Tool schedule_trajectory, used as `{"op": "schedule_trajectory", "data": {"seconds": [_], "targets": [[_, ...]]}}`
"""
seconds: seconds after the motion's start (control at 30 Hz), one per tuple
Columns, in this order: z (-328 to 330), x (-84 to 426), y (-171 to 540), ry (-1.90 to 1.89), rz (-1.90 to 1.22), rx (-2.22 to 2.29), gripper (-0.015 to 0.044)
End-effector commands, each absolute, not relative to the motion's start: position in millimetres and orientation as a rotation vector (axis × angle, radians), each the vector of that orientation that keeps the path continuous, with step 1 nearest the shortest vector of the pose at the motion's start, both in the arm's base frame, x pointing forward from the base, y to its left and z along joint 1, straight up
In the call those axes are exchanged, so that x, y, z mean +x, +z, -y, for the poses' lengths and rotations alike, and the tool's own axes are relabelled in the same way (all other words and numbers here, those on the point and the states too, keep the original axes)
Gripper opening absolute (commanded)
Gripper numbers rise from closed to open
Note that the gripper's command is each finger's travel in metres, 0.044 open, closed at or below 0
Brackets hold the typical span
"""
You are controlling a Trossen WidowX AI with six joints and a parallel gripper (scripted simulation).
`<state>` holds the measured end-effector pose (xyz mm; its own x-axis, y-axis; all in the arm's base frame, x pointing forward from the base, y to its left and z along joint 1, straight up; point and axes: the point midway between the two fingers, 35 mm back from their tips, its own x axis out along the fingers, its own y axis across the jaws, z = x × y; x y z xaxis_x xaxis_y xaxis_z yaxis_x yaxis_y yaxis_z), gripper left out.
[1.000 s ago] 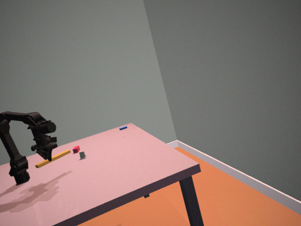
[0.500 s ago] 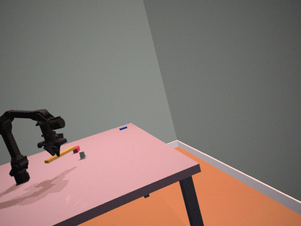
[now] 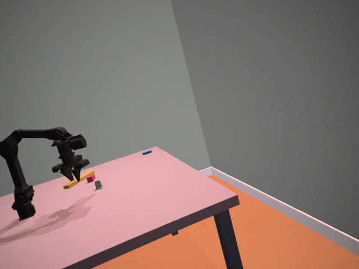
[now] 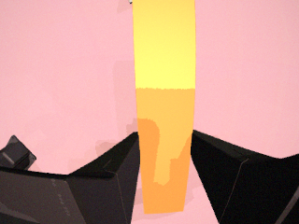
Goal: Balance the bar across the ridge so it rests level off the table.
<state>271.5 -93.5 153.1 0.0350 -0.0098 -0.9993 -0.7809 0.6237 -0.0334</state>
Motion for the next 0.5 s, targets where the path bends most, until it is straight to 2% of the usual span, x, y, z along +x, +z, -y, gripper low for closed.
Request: {"op": "schedule_trajectory", "data": {"seconds": [0.0, 0.47], "targets": [[85, 280, 152, 0.705, -1.426, -0.737, 0.0000], [45, 312, 152, 0.820, -1.379, -0.852, 0.0000]]}}
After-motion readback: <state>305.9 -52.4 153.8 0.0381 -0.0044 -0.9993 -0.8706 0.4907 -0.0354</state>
